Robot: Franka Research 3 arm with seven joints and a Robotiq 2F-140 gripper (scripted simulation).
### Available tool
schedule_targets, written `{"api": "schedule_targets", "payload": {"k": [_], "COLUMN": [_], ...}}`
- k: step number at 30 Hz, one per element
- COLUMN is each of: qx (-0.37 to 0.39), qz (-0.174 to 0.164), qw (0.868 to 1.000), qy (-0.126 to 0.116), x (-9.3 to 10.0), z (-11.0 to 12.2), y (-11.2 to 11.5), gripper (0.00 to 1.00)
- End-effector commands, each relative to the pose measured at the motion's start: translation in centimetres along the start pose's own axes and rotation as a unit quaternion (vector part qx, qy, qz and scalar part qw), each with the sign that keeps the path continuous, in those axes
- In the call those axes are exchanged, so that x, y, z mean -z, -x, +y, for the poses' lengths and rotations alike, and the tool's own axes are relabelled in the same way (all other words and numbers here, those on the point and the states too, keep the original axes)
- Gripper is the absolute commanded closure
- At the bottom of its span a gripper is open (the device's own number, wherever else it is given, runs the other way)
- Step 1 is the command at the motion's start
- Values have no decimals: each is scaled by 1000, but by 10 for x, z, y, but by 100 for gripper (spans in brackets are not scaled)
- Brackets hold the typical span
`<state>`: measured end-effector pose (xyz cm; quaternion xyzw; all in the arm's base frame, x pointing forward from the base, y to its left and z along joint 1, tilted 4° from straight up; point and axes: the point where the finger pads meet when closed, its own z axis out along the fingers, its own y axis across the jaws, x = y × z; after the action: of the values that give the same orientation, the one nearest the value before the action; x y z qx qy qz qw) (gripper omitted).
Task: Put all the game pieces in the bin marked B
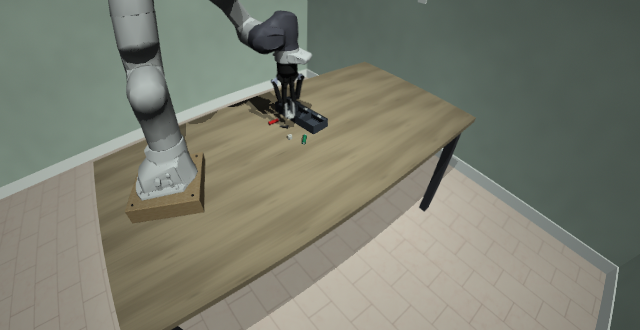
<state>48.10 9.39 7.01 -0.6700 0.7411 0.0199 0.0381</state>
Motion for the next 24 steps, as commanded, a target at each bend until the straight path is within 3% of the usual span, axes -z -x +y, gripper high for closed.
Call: {"api": "schedule_targets", "payload": {"k": [1,7,16,21,24], "qx": [-33,-33,-33,88,122], "qz": [6,6,6,5,5], "qw": [999,999,999,996,993], "qy": [5,5,5,5,3], "x": [-2,-2,-2,-2,-3], "z": [-3,-13,-14,-22,-27], "y": [19,54,56,85,102], "gripper": [87,87,87,87,87]}}
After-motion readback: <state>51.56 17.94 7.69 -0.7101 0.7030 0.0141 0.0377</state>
